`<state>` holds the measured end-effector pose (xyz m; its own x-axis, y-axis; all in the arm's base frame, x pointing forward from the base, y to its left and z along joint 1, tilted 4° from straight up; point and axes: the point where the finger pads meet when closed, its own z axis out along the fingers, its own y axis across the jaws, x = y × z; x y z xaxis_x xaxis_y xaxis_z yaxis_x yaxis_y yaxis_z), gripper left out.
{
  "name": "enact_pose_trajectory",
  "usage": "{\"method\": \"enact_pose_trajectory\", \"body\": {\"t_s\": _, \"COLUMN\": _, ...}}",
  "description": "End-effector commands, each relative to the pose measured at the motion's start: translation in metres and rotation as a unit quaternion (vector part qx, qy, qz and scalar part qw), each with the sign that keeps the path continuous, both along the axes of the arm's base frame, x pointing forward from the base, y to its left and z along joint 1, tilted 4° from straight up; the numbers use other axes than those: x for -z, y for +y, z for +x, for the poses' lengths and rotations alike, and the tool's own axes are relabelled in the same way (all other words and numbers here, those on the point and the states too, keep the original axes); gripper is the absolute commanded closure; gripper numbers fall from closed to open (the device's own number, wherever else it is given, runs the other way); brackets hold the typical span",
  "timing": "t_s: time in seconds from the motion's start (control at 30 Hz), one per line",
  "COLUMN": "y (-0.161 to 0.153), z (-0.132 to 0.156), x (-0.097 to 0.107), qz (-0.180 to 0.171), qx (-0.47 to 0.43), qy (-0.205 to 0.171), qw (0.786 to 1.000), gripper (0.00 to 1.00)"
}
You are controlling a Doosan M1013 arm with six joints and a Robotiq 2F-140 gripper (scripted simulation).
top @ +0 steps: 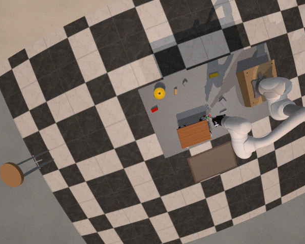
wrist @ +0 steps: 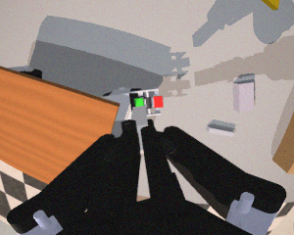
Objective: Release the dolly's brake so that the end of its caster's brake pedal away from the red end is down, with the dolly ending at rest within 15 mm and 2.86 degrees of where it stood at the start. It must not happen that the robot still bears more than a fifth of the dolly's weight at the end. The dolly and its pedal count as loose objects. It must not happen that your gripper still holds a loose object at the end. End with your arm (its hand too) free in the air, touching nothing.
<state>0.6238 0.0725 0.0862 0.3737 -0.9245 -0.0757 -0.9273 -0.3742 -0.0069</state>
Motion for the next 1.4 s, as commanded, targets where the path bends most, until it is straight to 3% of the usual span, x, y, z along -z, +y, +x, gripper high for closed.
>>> {"method": "enact_pose_trajectory", "body": {"t_s": 0.0, "y": -0.0003, "z": 0.0001, "x": -0.0037, "qz": 0.0, "qx": 0.0, "qy": 0.0, "qw": 1.0, "gripper": 1.0}}
{"method": "enact_pose_trajectory", "body": {"t_s": 1.37, "y": -0.0006, "z": 0.0002, "x": -0.0087, "qz": 0.0, "qx": 0.0, "qy": 0.0, "qw": 1.0, "gripper": 1.0}}
